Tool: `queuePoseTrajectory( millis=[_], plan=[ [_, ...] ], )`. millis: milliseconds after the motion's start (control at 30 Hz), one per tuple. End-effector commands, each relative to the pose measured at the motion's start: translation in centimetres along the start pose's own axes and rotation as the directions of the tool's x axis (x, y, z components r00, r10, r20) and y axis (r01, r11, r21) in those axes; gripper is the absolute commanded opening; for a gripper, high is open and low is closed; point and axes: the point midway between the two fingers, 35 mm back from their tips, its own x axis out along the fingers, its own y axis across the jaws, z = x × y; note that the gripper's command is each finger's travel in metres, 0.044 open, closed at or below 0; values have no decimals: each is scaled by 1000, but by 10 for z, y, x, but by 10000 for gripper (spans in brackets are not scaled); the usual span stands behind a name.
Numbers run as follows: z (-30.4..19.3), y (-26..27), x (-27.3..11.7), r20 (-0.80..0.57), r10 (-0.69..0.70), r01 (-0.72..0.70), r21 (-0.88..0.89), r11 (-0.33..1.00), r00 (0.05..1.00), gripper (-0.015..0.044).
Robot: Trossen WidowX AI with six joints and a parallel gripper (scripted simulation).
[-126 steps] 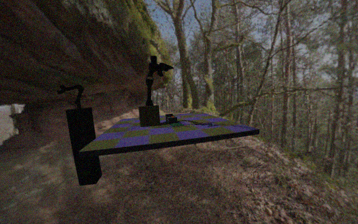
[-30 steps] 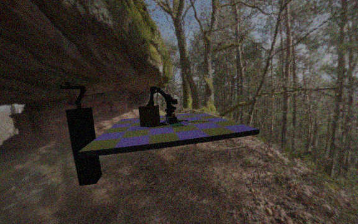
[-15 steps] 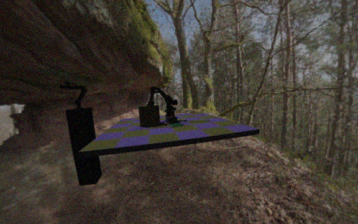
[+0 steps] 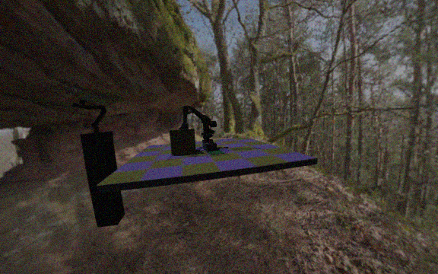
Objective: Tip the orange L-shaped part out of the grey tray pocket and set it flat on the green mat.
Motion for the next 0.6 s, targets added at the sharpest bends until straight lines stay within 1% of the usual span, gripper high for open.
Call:
queuePoseTrajectory(
  millis=[0,167,233,567],
  plan=[
    [5,-4,-20,8,-15,15,-6,1000,1000,180],
    [4,-11,-81,7,-15,15,-6,1000,1000,180],
    [2,-11,-95,7,-10,10,-6,1000,1000,180],
    [1,-11,-97,7,-9,9,-6,1000,1000,180]
  ],
)
